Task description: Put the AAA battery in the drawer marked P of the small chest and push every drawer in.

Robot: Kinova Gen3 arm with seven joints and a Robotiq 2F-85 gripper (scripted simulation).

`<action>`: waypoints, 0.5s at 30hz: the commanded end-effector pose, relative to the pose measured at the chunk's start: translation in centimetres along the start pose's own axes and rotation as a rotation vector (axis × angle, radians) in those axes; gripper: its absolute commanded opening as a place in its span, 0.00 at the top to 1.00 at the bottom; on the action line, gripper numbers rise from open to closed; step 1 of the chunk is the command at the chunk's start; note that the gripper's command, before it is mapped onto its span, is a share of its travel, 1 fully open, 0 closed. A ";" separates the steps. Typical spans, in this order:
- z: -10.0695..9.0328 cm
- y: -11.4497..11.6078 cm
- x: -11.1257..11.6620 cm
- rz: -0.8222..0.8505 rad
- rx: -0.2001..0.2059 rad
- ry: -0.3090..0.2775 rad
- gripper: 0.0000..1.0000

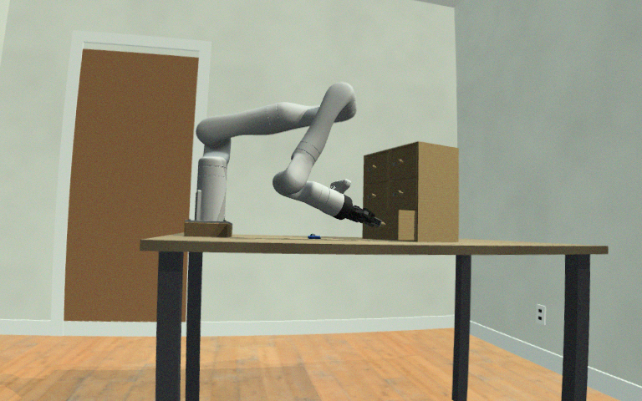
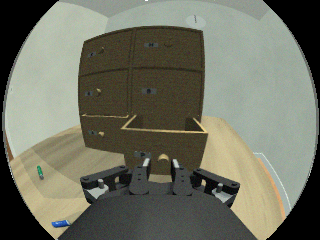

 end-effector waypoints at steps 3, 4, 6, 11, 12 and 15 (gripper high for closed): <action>-2.1 0.4 -1.0 0.009 -0.011 -0.006 0.67; -2.4 0.4 -1.1 0.009 -0.011 -0.006 0.67; -2.7 0.4 -1.2 0.009 -0.011 -0.006 0.67; -2.9 0.4 -1.1 0.009 -0.011 -0.006 0.67; -3.1 0.4 -0.9 0.009 -0.011 -0.006 0.67; -3.4 0.3 -0.7 0.009 -0.011 -0.006 0.67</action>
Point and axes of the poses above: the point where the finger pads meet when closed, its own z axis out along the fingers, its own y axis across the jaws, x = y × z, the point moved 7 cm from there along -z, back along the fingers, and after that the axes turned 7 degrees about z, right-handed, at the moved point
